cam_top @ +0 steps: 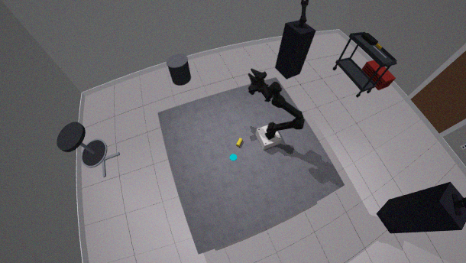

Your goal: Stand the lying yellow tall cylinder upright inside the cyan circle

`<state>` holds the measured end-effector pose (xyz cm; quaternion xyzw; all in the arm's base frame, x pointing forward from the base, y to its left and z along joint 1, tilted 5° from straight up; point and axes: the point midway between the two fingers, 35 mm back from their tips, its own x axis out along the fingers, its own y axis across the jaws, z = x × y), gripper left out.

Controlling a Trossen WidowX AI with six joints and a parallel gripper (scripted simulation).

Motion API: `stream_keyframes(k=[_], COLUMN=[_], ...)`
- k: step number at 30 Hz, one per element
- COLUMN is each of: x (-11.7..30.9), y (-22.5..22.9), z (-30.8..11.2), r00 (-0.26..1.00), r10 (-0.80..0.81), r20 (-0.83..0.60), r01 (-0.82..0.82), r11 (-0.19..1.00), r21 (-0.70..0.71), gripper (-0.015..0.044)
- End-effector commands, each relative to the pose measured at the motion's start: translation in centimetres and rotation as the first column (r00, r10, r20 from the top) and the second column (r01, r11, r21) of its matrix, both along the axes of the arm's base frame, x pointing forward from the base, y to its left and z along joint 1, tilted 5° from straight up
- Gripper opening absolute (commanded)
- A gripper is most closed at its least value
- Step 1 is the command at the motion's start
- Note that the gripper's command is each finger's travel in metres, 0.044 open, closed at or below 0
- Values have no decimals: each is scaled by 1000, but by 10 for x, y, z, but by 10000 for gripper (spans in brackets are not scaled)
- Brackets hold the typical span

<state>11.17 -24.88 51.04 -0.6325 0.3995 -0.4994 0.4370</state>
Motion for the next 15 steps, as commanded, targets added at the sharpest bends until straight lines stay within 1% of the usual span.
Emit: stream_keyframes(k=[1, 8, 15], x=[25, 73, 114], y=[-12, -25, -25], z=[-27, -83, -144], r00=[997, 977, 945], r10=[72, 207, 322], r20=[-24, -54, -60], r01=[-69, -183, -255], r11=[993, 940, 837], r21=[92, 288, 484], gripper=[309, 309, 309])
